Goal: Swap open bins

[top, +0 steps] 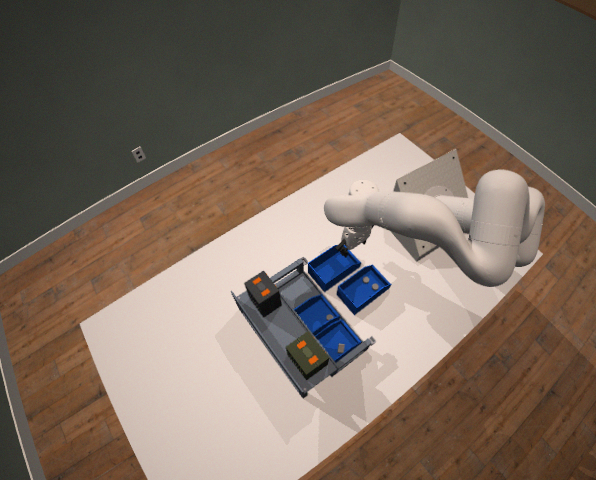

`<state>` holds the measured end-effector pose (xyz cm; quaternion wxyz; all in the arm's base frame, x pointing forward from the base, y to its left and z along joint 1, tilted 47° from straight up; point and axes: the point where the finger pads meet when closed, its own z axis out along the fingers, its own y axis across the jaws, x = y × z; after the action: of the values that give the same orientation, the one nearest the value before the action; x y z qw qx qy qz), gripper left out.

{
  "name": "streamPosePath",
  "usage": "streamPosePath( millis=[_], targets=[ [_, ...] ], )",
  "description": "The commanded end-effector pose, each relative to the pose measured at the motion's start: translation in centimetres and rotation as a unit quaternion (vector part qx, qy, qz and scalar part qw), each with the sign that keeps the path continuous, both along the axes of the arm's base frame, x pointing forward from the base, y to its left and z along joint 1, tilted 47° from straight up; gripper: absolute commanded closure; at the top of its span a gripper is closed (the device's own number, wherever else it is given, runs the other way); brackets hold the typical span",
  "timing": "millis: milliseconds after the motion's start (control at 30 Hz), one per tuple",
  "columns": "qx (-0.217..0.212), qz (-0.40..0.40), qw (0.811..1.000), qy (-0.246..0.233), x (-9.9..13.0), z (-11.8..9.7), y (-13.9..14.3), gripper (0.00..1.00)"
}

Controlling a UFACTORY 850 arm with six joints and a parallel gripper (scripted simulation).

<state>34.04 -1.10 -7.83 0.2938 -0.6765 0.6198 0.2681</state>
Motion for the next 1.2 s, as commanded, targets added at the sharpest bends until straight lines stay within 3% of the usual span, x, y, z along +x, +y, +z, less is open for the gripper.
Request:
streamPosePath(
  millis=[0,867,900,1167],
  targets=[
    [0.000,0.000,1.000,0.000,0.1,0.9,-1.0,0.05],
    [0.000,0.000,1.000,0.000,0.1,2.3,-2.5,0.05],
    [0.000,0.000,1.000,0.000,0.1,2.3,-2.5,1.00],
    [0.000,0.000,1.000,0.000,0.1,2.3,-2.5,1.00]
  ],
)
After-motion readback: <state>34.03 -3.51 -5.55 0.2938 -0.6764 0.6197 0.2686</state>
